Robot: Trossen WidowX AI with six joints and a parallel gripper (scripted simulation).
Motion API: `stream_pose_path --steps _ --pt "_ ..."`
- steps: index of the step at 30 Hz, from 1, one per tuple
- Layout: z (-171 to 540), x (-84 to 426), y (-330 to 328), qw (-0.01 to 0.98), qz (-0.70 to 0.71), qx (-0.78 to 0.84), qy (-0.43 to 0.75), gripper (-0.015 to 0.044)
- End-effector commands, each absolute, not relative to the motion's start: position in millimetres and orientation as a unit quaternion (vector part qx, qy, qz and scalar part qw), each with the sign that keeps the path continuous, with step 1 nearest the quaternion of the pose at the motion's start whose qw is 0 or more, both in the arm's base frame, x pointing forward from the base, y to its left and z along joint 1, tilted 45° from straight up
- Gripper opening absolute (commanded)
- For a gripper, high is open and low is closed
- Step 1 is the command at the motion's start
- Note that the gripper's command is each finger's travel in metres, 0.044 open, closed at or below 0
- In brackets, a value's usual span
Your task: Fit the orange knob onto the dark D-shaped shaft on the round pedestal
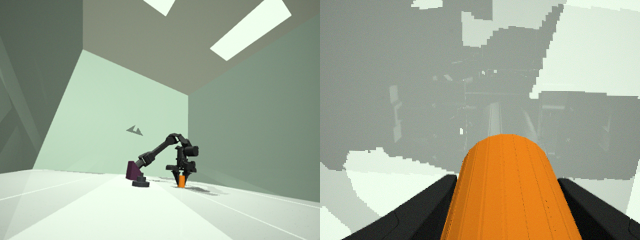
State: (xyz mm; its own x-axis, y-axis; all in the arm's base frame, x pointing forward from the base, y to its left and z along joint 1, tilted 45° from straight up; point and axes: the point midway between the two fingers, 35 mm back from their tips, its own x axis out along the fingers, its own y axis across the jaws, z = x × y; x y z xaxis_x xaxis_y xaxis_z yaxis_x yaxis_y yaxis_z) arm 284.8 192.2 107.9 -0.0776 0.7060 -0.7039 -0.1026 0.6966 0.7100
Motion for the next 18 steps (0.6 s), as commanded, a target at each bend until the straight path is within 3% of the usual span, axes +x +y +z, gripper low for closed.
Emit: stream_pose_path --steps 1,3,18 --pt "111.8 286.8 186.5 0.639 0.314 0.228 0.664 0.0033" --pt "118.5 290.2 177.7 0.640 0.313 0.226 0.665 0.0000" --pt "174.7 299.0 110.5 0.640 0.310 0.224 0.666 0.0000"
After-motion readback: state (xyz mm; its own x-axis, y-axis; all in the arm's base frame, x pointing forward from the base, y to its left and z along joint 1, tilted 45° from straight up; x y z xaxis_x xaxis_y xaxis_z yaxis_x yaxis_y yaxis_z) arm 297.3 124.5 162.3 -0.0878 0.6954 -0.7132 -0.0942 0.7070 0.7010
